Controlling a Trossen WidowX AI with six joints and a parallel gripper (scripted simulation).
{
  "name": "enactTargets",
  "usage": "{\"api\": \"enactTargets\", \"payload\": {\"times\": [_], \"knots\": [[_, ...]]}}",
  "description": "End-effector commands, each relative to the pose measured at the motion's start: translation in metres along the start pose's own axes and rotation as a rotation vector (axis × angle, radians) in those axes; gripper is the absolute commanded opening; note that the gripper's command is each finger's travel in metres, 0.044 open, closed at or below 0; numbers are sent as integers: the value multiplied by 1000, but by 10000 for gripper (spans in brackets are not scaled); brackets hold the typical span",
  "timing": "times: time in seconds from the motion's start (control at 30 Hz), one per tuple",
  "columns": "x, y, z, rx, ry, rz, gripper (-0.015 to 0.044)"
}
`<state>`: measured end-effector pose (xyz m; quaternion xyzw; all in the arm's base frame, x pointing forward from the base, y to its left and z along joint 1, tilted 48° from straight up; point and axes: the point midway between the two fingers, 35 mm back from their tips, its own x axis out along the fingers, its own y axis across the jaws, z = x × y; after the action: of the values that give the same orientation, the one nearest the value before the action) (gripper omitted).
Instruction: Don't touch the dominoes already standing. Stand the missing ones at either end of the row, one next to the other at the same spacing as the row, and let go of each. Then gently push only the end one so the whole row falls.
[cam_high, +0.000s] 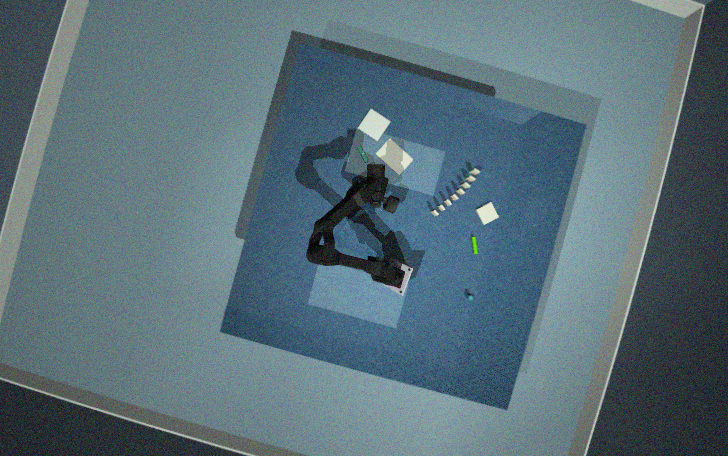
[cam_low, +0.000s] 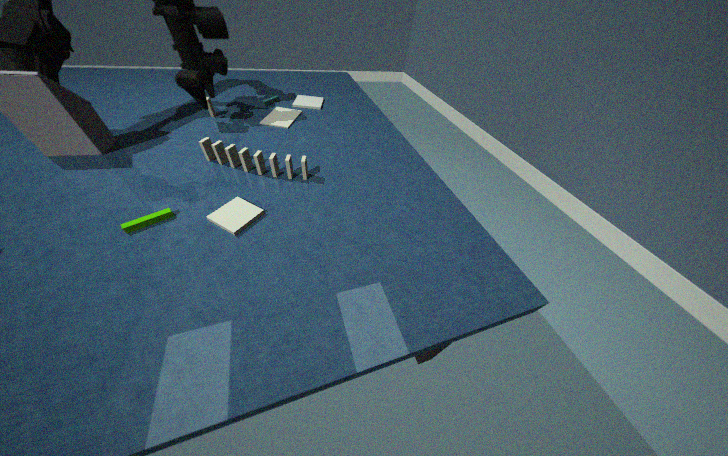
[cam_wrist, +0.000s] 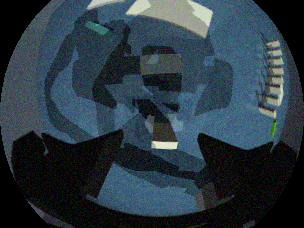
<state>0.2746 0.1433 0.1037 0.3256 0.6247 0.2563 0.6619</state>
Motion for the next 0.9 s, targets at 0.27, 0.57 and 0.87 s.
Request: {"api": "enactTargets", "payload": {"times": [0.27, 0.57, 0.87], "knots": [[11, -2, -2, 9, 6, -4, 335], [11, -2, -2, 9, 6, -4, 107], [11, -2, -2, 9, 6, -4, 107]]}}
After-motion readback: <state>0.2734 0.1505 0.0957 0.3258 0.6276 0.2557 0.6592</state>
